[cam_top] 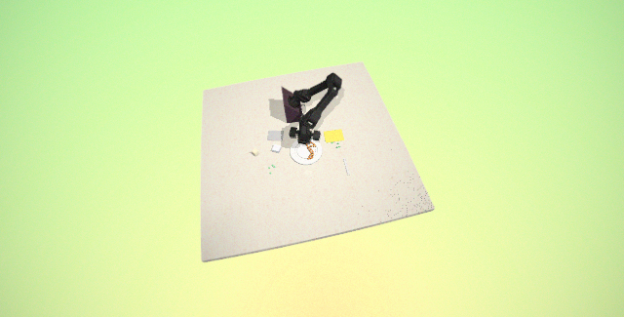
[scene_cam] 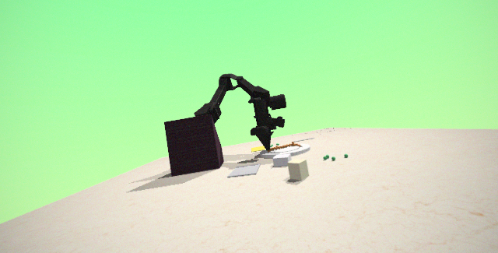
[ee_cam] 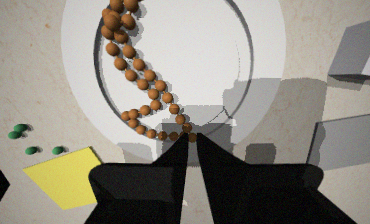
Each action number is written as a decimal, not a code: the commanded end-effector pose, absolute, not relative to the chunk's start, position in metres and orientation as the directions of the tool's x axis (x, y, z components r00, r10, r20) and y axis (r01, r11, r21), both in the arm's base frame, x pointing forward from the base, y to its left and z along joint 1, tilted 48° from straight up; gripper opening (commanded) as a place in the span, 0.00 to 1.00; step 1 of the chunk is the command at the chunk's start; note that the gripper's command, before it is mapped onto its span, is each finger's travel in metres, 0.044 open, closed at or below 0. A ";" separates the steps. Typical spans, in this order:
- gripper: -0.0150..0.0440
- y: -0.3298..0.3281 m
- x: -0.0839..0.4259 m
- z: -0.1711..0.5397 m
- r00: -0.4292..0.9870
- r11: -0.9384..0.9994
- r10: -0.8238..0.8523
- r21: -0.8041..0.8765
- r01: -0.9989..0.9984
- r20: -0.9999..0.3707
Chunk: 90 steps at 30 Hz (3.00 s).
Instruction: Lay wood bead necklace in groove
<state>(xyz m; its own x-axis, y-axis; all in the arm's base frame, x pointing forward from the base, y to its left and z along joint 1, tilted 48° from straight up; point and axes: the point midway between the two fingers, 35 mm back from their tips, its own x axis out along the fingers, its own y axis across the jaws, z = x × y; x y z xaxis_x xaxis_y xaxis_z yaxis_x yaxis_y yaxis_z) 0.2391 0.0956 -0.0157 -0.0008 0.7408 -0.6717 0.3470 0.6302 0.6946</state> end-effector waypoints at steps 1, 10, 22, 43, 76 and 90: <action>0.34 0.095 0.239 -0.015 0.000 0.630 0.741 0.695 0.347 -0.672; 0.74 0.095 0.239 -0.015 0.000 0.630 0.741 0.695 0.347 -0.672; 1.00 0.091 0.238 -0.012 -0.002 0.628 0.742 0.694 0.353 -0.670; 1.00 0.091 0.238 -0.012 -0.002 0.628 0.742 0.694 0.353 -0.670; 0.46 0.086 0.251 -0.005 0.000 0.660 0.741 0.728 0.184 -0.671; 0.41 0.097 0.250 -0.014 -0.003 0.663 0.740 0.728 0.177 -0.673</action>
<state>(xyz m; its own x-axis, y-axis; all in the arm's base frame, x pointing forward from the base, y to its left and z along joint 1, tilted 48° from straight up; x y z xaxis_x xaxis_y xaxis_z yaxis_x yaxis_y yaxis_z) 0.2500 0.0975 -0.0143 -0.0033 0.7399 -0.6727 0.1765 0.6625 0.7279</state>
